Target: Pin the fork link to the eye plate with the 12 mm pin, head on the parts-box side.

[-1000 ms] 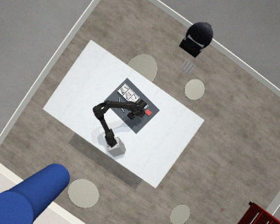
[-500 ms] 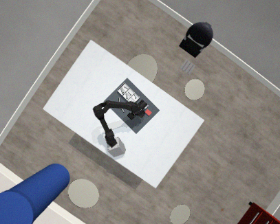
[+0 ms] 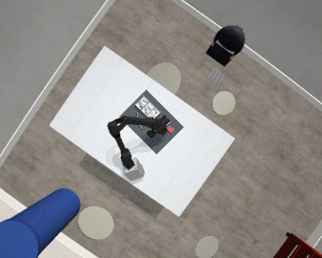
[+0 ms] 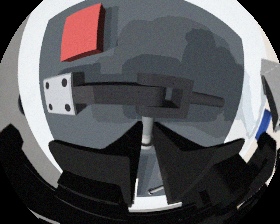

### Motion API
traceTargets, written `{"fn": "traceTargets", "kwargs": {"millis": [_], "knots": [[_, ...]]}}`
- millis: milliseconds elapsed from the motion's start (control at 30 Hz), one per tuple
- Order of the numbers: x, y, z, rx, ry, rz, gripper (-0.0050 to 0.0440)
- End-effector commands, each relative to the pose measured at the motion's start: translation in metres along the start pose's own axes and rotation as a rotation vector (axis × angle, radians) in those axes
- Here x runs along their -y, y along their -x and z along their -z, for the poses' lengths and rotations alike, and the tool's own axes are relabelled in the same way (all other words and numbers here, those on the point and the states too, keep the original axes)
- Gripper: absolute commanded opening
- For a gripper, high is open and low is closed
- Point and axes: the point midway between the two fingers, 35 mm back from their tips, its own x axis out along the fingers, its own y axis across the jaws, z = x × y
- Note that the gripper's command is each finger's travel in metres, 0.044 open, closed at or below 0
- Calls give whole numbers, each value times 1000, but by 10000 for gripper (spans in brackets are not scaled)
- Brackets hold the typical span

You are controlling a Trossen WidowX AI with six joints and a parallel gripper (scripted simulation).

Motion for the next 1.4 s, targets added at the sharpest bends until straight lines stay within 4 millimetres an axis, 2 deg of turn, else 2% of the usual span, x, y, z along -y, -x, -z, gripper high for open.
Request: {"fn": "traceTargets", "kwargs": {"millis": [0, 1200, 1367], "knots": [[1, 0, -4, 5, -5, 2, 13], [1, 0, -5, 5, -5, 2, 13], [0, 0, 0, 5, -5, 2, 13]]}}
